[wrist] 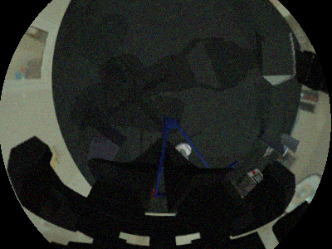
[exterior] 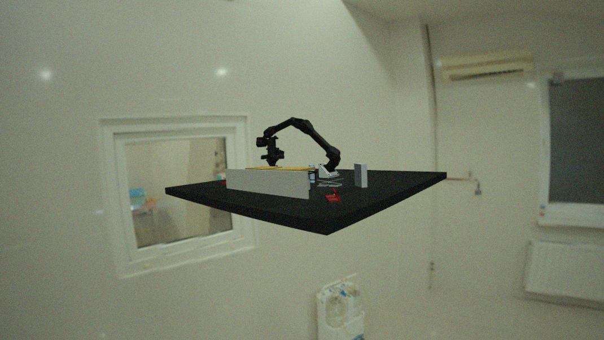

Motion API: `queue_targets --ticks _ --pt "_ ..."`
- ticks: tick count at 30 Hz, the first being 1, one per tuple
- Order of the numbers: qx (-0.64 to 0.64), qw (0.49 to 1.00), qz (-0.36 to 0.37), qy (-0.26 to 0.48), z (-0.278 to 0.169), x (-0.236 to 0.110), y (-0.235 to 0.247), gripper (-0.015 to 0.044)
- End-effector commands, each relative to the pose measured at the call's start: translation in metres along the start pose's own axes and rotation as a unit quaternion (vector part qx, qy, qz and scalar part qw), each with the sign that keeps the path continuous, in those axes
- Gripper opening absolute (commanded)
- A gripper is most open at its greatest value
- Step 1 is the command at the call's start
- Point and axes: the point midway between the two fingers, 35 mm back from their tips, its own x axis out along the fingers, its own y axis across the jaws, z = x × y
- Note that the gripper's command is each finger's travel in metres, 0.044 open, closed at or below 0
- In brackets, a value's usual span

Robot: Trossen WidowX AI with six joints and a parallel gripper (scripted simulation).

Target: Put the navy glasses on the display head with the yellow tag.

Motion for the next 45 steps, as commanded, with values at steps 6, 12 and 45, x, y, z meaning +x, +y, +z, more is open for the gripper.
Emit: queue_targets --ticks 6,12,45 --pt "-0.001 1.000 0.003 -0.001 0.009 -0.001 0.008 0.0000" --pt "-0.001 1.000 0.003 -0.001 0.015 -0.001 0.011 0.0000" --pt "0.000 1.000 0.003 -0.002 0.039 -0.001 0.019 0.0000"
